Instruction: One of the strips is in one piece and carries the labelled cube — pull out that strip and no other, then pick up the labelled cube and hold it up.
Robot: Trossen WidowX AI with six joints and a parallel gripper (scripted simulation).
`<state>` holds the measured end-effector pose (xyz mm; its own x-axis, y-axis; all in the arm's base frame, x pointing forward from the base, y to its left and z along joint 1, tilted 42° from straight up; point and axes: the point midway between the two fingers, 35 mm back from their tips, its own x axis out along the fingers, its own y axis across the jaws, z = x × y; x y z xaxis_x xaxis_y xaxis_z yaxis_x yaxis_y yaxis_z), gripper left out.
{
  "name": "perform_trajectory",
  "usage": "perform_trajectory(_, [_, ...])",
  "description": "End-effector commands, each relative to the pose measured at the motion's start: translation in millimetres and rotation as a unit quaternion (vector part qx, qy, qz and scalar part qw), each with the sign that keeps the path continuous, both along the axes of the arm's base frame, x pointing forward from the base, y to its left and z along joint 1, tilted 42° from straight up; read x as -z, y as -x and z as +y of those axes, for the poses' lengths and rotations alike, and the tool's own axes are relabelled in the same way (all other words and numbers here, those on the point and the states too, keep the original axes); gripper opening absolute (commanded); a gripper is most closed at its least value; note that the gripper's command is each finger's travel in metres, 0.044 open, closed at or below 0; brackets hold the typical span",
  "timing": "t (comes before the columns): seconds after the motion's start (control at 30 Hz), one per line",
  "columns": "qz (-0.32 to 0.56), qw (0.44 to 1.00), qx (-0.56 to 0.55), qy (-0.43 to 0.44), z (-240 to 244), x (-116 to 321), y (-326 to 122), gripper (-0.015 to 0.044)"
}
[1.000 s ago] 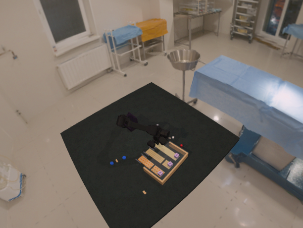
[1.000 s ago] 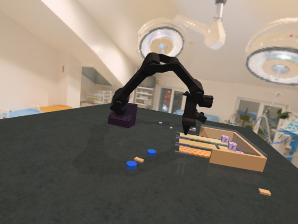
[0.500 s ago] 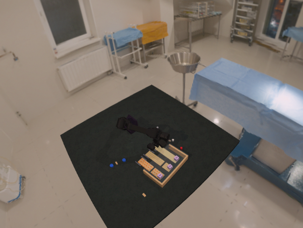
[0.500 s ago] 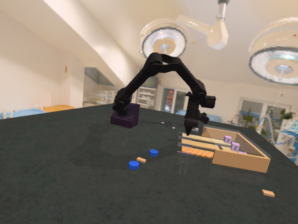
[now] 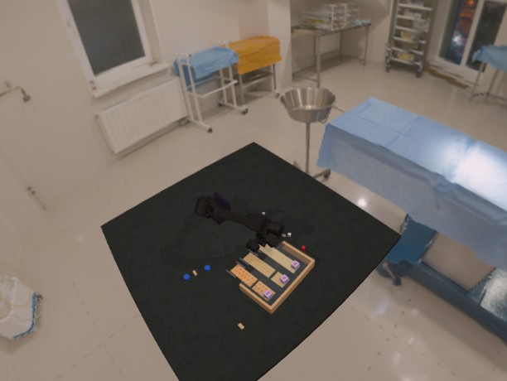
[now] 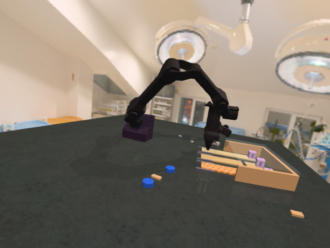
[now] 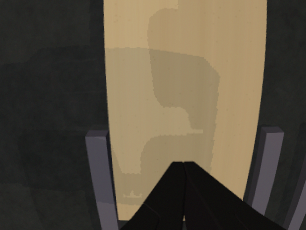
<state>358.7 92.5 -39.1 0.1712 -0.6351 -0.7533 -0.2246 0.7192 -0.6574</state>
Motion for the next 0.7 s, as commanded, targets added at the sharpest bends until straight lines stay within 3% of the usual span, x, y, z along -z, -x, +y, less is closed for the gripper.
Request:
perform_trajectory(0.0, [0.000,1.000,-0.001,0.002,-1.3,0.7,-0.5,0.0000])
perform_trajectory(0.67, [0.000,1.000,-0.001,0.002,-2.2,2.4,-1.5,0.0000])
